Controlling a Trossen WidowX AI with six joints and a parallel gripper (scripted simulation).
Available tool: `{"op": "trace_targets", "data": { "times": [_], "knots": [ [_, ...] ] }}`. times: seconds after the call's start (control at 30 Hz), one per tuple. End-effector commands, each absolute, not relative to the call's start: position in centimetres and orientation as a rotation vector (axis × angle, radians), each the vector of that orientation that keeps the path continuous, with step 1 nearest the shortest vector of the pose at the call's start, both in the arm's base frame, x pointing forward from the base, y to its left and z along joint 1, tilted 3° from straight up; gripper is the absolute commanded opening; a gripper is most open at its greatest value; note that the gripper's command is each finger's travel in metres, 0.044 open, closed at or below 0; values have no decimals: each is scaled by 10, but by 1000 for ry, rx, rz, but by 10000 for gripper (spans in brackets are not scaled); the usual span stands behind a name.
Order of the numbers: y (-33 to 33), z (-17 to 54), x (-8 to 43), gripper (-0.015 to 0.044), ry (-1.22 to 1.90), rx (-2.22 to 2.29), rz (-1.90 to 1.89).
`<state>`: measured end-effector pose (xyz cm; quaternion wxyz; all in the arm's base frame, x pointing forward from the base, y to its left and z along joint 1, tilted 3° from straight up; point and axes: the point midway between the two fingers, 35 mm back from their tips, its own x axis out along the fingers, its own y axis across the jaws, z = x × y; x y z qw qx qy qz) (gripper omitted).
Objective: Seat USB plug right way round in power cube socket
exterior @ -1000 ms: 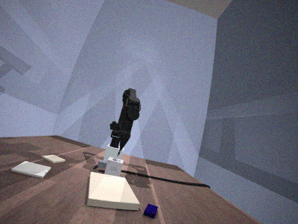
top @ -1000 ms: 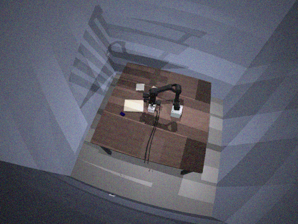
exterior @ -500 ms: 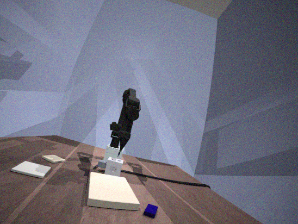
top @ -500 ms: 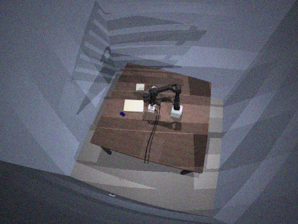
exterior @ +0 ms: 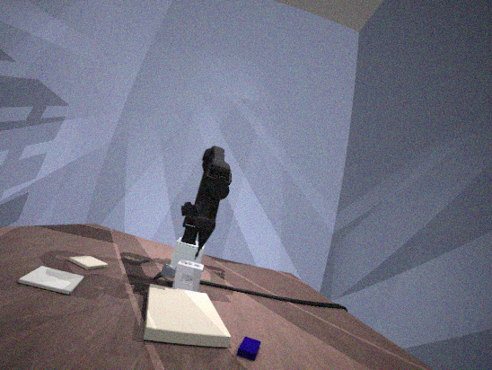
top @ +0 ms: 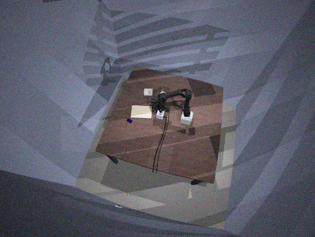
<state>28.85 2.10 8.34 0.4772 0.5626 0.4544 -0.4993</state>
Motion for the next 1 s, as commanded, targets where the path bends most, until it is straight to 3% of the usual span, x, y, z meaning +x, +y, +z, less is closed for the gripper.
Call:
{"op": "trace_targets", "data": {
  "times": [0.0,0.97],
  "knots": [
    [22,83,289,0,1119,1378,-1211],
    [24,79,289,0,1134,1397,-1199]
  ]
}}
